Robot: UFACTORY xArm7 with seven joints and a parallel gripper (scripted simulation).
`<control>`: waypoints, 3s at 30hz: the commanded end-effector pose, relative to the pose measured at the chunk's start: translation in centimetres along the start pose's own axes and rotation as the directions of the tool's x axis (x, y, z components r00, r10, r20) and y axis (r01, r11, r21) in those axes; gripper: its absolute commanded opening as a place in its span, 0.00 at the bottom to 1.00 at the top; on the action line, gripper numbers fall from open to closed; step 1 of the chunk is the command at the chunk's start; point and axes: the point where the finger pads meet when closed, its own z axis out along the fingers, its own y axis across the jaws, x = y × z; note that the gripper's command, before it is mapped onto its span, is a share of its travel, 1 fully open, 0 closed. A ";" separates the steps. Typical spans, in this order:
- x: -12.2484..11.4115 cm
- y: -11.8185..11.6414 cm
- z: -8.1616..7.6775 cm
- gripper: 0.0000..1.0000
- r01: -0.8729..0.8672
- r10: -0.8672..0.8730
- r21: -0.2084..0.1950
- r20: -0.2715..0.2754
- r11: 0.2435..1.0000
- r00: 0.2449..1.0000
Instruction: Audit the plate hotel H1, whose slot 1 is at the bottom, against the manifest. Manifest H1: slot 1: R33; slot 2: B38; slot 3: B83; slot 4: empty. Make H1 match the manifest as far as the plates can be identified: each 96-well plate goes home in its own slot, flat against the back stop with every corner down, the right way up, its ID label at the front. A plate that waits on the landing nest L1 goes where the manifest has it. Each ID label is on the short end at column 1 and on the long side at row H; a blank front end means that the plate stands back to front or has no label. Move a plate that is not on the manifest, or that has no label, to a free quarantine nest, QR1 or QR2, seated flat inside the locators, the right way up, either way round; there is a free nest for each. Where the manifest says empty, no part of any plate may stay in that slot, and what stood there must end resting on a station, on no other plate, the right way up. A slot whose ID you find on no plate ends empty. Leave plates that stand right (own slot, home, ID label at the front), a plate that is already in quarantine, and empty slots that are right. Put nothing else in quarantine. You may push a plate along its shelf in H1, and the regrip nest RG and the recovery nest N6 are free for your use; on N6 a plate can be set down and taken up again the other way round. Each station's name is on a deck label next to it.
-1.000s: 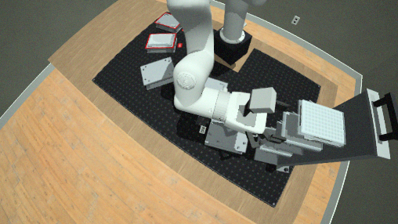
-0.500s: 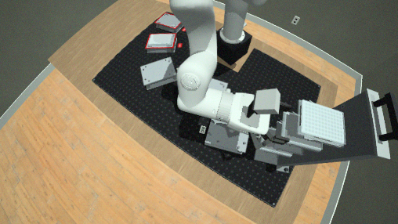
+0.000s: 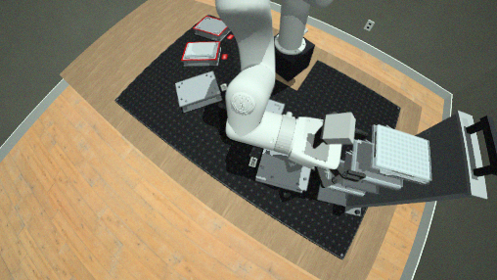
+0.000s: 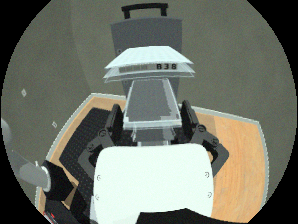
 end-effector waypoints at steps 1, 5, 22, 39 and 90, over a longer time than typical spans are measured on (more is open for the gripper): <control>0.1 0.1 0.2 1.00 0.004 -0.004 0.000 0.000 1.000 1.000; 0.1 0.1 0.2 1.00 0.004 -0.004 0.000 0.000 1.000 1.000; 0.1 0.1 0.2 0.00 0.004 -0.004 0.000 0.000 1.000 1.000; 0.1 0.1 0.2 0.00 0.004 -0.004 0.000 0.000 1.000 1.000; 0.2 0.1 -0.8 0.00 0.004 -0.004 0.000 0.000 1.000 1.000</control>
